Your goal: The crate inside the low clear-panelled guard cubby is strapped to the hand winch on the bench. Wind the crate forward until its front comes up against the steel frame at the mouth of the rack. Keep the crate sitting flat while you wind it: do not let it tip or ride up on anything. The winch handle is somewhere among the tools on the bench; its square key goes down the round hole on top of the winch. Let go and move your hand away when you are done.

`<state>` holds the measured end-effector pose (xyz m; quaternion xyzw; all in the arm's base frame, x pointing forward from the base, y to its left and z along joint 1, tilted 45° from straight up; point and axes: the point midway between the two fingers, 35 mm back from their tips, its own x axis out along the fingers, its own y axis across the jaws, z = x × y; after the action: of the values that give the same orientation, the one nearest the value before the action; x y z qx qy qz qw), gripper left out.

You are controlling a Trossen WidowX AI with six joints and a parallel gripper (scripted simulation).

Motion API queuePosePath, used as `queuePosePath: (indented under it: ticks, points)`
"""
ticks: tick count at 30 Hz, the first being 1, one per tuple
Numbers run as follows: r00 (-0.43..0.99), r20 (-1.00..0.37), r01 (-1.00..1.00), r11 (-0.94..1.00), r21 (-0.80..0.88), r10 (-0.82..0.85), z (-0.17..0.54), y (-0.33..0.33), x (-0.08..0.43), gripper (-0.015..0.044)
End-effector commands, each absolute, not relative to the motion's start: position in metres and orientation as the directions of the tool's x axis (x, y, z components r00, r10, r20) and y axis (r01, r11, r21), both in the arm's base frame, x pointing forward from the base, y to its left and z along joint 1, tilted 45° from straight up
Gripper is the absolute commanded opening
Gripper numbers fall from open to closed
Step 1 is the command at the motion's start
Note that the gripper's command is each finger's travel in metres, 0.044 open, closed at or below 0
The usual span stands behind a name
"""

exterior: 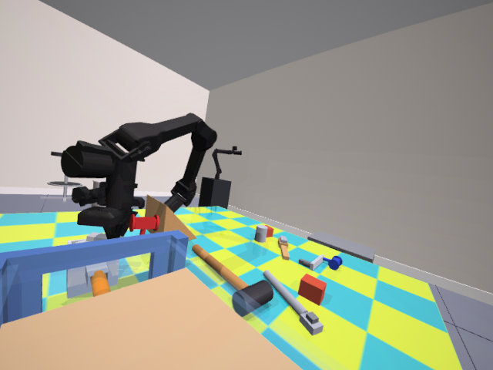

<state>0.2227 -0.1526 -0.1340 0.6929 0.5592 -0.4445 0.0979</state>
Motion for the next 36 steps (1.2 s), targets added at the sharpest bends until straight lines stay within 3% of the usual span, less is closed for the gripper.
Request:
queuePosePath:
  ticks: [1, 36]
  points:
    - [0.01, -0.711, 0.862, -0.366, -0.35, 0.703, -0.134, -0.155, 0.222, 0.0]
    - [0.036, -0.706, 0.772, -0.468, -0.43, 0.708, -0.143, -0.153, 0.224, 0.0]
